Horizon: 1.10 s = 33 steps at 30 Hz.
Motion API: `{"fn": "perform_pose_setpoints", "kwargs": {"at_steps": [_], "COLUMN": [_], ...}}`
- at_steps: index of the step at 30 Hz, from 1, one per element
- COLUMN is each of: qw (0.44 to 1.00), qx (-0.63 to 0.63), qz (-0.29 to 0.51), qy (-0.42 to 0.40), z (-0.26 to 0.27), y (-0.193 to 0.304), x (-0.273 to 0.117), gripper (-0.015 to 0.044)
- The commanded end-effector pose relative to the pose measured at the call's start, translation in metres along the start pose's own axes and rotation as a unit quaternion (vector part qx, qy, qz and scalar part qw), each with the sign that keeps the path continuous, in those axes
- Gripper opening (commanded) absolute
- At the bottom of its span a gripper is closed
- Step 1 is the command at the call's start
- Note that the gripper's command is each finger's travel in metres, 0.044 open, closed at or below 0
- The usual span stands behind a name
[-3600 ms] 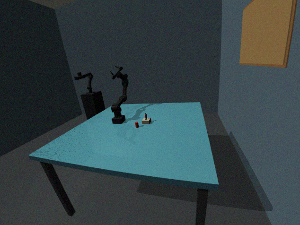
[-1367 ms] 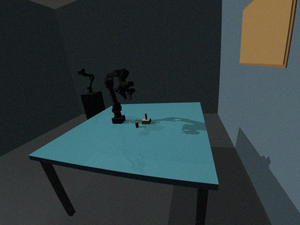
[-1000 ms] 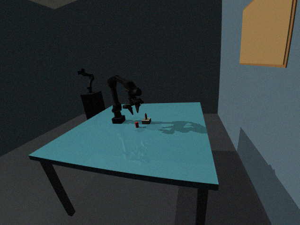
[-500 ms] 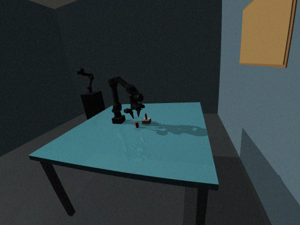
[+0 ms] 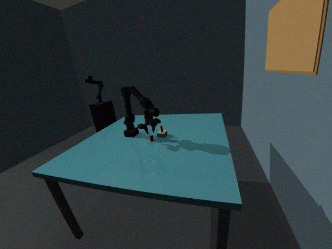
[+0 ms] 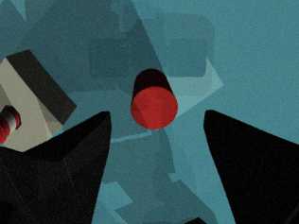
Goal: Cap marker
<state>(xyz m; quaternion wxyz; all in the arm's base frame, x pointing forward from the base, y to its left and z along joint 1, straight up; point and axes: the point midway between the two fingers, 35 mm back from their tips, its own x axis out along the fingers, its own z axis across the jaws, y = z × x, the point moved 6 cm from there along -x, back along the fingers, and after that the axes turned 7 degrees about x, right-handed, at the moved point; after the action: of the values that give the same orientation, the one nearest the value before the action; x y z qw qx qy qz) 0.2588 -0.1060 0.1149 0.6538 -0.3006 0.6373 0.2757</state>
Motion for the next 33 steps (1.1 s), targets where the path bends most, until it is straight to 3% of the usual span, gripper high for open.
{"fn": "perform_pose_setpoints", "kwargs": {"at_steps": [1, 33], "qw": [1.000, 1.000], "qx": [0.004, 0.003], "qz": [0.003, 0.003], "qy": [-0.001, -0.001], "z": [0.000, 0.000], "y": [0.001, 0.003], "x": [0.008, 0.055], "gripper": [0.0246, 0.0246]}}
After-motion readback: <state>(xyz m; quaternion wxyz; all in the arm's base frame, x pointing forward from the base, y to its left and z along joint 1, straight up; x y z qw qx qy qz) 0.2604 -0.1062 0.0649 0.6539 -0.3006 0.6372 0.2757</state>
